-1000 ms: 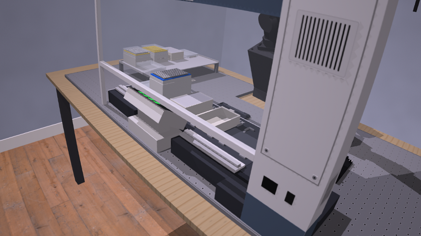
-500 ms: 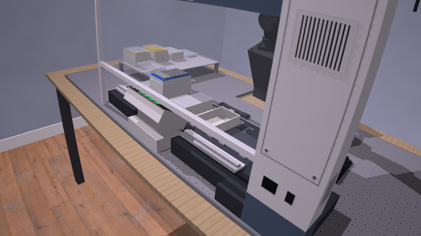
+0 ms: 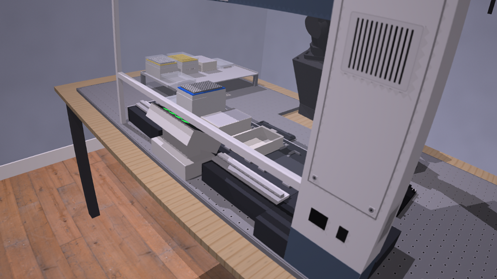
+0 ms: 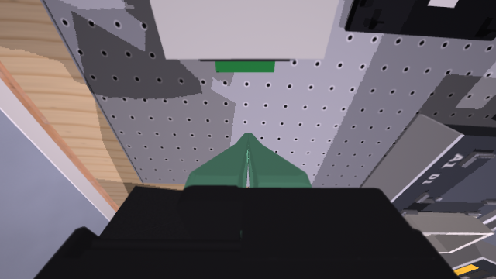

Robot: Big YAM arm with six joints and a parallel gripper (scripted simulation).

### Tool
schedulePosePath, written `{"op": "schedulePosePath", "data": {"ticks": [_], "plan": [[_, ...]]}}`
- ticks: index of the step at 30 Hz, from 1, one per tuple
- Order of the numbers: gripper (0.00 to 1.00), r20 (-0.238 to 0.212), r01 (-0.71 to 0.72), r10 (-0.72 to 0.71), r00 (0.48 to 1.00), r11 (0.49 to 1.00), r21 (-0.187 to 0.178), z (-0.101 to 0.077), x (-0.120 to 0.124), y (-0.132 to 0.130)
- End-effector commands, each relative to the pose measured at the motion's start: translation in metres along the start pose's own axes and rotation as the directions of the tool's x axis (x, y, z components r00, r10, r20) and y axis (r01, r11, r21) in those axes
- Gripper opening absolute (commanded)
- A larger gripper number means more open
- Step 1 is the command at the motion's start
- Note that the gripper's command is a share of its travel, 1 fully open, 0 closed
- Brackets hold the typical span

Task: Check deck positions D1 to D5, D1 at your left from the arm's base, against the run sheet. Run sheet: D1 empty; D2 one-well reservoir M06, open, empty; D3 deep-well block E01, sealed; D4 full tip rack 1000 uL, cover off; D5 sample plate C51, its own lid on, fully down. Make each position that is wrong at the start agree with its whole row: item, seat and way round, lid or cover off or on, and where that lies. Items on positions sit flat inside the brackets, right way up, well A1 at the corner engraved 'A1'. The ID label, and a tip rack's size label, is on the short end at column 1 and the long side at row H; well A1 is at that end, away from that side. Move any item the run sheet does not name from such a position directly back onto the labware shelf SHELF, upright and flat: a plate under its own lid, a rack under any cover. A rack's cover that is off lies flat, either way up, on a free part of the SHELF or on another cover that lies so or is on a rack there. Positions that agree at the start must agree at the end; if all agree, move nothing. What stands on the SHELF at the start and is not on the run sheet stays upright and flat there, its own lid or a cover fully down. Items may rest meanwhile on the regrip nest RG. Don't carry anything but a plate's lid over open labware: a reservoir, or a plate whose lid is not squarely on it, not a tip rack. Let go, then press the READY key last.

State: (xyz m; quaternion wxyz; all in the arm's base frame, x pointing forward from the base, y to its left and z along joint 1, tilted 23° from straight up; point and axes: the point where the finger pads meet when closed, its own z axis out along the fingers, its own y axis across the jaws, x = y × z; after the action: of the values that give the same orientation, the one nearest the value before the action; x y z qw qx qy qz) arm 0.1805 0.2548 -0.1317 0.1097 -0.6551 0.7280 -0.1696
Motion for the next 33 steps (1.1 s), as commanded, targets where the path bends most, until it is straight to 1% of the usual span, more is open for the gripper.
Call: {"op": "schedulePosePath", "data": {"ticks": [1,3,4,8,12,15,20,26,28,29,33], "plan": [[0.0,0.003,0.017,-0.017,1.0,1.0,-0.002,0.002,-0.002,0.004],[0.0,0.003,0.017,-0.017,1.0,1.0,-0.002,0.002,-0.002,0.004],[0.0,0.009,0.016,-0.016,1.0,1.0,0.0,0.0,-0.011,0.004],[0.0,0.006,0.01,-0.01,1.0,1.0,-0.001,0.0,-0.017,0.005],[0.0,-0.001,-0.006,0.006,1.0,1.0,-0.002,0.002,-0.018,0.0],[0.0,0.006,0.009,-0.009,1.0,1.0,0.0,-0.001,-0.026,0.005],[0.0,0.003,0.001,-0.001,1.0,1.0,-0.001,0.0,-0.033,0.002],[0.0,0.008,0.009,-0.009,1.0,1.0,0.001,-0.001,-0.045,0.005],[0.0,0.008,0.009,-0.009,1.0,1.0,0.001,-0.001,-0.045,0.005],[0.0,-0.003,-0.013,0.013,1.0,1.0,-0.001,0.003,-0.043,-0.003],[0.0,0.005,-0.001,0.001,1.0,1.0,0.001,0.001,-0.049,0.0]]}}
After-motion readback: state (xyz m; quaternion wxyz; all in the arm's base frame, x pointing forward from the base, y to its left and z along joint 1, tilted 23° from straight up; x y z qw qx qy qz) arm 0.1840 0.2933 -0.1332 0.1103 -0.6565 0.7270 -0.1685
